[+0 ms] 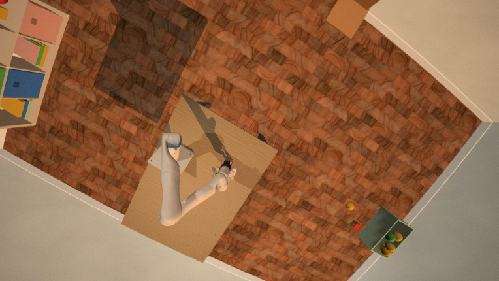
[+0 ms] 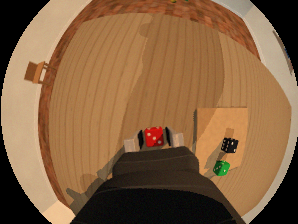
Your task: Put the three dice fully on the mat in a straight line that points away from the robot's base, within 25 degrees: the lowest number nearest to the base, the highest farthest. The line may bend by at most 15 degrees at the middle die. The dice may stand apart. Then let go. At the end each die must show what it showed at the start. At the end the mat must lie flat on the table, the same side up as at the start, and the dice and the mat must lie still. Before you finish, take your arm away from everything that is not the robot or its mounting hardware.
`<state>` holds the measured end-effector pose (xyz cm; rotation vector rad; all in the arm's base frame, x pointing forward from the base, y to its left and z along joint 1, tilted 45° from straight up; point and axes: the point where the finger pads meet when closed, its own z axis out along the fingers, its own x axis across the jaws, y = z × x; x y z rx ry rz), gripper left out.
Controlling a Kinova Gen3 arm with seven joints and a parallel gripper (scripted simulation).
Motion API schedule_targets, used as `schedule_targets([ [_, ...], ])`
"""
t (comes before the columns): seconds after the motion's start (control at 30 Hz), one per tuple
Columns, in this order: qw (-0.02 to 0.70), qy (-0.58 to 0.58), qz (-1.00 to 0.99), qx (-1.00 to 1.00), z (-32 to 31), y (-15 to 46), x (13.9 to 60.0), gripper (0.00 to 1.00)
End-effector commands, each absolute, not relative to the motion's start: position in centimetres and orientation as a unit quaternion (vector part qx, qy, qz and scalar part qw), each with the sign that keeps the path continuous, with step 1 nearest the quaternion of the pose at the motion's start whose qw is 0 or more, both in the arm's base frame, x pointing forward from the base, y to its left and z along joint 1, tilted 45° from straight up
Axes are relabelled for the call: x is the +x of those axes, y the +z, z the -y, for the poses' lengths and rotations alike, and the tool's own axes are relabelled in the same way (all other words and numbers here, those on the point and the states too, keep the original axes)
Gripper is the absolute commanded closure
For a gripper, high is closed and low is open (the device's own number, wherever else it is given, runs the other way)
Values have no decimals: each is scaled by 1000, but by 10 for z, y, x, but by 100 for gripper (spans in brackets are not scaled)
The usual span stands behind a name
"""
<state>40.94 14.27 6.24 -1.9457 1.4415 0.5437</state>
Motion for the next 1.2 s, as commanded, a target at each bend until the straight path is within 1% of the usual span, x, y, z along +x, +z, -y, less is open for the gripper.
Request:
schedule_targets([
  [0.0,324,207,-550,-742,-142,63,410,21],
  [0.7,324,207,-550,-742,-142,63,410,21],
  [0.73,324,207,-550,-742,-142,63,410,51],
  [1.17,324,207,-550,-742,-142,63,410,51],
])
